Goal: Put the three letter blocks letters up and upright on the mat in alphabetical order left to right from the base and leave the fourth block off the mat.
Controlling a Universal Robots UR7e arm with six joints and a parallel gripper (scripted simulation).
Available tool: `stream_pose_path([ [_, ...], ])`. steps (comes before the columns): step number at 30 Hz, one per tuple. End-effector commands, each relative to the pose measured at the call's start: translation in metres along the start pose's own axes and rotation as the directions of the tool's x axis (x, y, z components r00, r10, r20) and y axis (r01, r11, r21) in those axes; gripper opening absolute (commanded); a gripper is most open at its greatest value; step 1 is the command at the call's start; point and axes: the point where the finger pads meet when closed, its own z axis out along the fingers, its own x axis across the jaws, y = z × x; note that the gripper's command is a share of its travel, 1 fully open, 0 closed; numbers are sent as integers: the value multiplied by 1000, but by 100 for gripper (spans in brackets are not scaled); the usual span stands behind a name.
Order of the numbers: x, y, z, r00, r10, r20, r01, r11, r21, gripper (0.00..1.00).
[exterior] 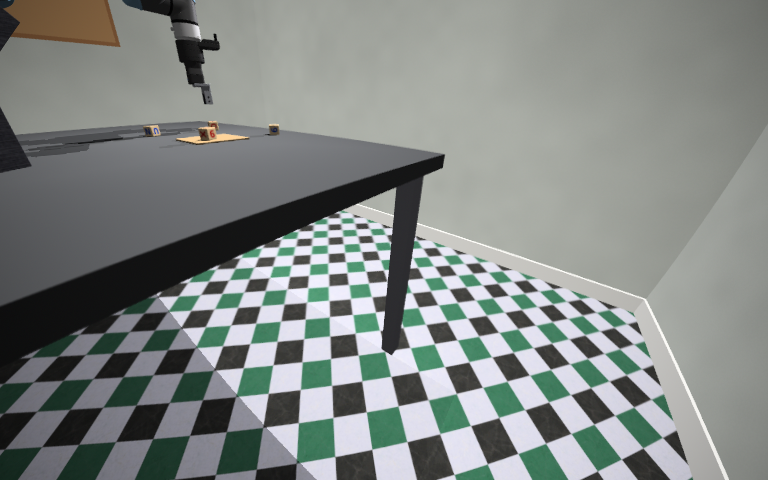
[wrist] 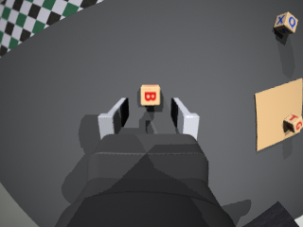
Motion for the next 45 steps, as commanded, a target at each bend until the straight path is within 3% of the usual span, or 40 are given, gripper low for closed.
stream_pose_path([
  [1, 0, 0, 0, 1000, 0, 1, 0, 1000, 1, 100],
  [45, 0, 0, 48, 1000, -1, 1, 1, 1000, 1, 100],
])
